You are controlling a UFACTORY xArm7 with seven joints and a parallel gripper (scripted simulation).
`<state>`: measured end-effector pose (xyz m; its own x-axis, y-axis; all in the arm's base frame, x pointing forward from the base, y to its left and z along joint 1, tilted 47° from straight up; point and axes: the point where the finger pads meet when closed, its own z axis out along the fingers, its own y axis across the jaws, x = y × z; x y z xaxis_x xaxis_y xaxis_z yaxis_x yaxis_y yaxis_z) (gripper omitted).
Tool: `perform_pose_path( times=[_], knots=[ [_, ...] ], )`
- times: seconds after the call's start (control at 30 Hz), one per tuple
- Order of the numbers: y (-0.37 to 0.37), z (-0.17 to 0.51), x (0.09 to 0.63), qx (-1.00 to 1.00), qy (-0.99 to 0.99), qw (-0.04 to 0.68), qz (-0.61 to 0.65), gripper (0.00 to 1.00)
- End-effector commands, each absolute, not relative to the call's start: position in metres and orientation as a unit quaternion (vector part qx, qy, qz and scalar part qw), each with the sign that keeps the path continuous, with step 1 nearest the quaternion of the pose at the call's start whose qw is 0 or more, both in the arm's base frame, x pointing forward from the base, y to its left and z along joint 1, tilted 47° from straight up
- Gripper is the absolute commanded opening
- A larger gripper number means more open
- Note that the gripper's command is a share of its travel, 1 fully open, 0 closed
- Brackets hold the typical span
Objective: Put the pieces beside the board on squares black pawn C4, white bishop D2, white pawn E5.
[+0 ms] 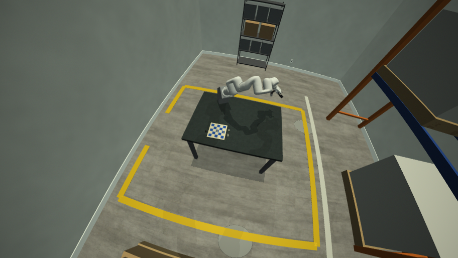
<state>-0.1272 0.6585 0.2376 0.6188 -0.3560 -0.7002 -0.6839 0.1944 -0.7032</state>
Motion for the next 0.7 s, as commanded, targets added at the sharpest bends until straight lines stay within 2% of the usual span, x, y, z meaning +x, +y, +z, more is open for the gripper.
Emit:
perform_pose_path(
  times=[0.0,0.67],
  knots=[
    [0.6586,0.2391,-0.1299,-0.622,0.417,0.650,0.128,1.00],
    [0.6574,0.2393,-0.1278,-0.622,0.420,0.648,0.126,1.00]
  ],
)
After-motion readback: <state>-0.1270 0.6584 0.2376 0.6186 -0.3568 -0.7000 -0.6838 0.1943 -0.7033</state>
